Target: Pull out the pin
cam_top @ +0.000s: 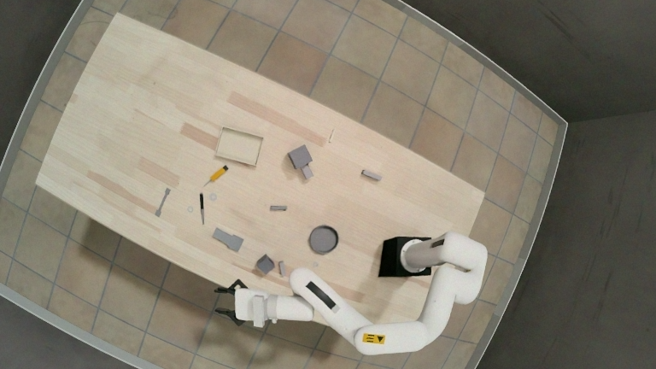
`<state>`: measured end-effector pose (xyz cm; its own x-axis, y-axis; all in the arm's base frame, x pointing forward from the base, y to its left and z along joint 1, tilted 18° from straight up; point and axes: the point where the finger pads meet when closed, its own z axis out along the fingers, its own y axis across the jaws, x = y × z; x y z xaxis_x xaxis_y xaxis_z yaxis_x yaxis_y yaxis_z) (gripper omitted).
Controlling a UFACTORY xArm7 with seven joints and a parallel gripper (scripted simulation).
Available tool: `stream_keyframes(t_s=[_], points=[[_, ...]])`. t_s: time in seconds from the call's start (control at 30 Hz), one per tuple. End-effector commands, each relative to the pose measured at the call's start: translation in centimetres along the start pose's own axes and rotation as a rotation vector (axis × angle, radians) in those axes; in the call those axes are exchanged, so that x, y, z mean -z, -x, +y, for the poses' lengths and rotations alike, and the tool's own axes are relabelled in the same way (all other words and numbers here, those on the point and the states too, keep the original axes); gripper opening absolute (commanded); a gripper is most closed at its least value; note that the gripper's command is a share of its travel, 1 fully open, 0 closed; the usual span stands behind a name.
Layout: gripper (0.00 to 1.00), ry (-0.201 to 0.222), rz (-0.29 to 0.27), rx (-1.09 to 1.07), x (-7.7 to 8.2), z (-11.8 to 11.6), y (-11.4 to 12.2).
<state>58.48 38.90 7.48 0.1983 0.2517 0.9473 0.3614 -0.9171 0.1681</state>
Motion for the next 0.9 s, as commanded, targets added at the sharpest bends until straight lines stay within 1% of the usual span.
stream_keyframes(t_s=[0.0, 0.23, 0.43, 0.5, 0.7, 0.87], points=[[0.66, -0.020, -0.002, 0.100, -0.4, 0.9, -0.5], [0.66, -0.054, -0.028, 0.366, -1.2, 4.0, -0.3], [0.66, -0.098, -0.076, 0.640, -1.5, 7.7, 0.6], [0.66, -0.098, -0.076, 0.640, -1.5, 7.7, 0.6], [0.66, -0.166, -0.156, 0.935, -1.1, 12.3, 2.5], [0.66, -0.239, -0.239, 1.153, 0.2, 16.9, 4.6]])
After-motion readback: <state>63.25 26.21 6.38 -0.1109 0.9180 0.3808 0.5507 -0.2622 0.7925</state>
